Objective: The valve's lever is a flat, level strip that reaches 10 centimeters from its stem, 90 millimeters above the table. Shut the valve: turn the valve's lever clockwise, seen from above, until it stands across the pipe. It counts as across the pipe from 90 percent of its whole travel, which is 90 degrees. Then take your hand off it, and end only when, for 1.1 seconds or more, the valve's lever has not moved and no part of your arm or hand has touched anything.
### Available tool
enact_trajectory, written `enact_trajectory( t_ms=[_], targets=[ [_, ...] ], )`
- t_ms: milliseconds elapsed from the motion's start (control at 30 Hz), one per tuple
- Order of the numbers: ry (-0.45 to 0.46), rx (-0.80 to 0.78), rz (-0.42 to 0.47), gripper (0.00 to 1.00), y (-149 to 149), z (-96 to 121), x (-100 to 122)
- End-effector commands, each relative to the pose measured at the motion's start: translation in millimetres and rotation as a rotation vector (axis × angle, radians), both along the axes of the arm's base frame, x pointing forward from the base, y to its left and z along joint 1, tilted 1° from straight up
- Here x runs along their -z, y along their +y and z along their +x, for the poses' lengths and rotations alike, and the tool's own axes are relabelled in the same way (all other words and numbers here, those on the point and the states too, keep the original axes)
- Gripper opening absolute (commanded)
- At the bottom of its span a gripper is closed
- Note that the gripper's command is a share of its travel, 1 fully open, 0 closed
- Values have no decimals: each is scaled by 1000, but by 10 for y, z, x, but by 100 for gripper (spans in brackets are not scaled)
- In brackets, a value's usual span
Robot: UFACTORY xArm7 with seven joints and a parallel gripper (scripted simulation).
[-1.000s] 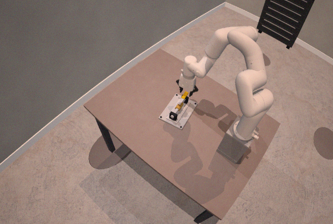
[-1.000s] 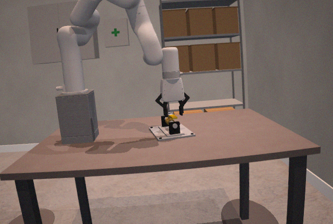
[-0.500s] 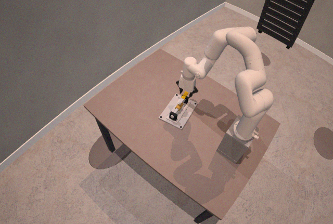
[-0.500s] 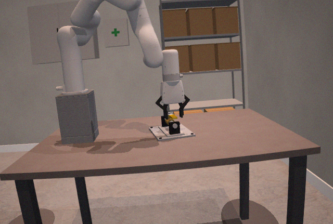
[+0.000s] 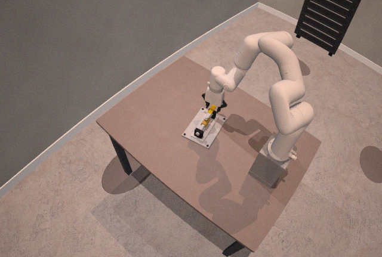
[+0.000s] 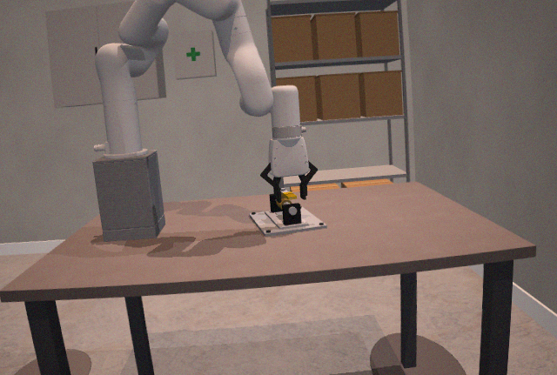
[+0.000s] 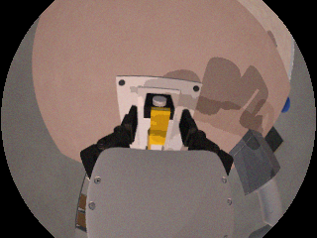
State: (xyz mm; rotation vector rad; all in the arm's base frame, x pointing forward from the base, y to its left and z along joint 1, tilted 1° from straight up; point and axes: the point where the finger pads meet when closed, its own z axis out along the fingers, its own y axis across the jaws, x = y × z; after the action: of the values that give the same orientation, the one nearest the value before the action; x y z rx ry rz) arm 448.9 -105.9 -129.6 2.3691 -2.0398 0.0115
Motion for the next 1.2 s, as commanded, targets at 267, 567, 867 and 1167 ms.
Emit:
enact_trajectory(
  t_ms=[267, 567, 867, 1167],
  targets=[
    [-4, 0, -1, 68, -4, 18, 0],
    [-4, 0, -1, 68, -4, 18, 0],
    [-4, 0, -1, 0, -4, 18, 0],
    [-4, 0, -1, 0, -4, 18, 0]
  ],
)
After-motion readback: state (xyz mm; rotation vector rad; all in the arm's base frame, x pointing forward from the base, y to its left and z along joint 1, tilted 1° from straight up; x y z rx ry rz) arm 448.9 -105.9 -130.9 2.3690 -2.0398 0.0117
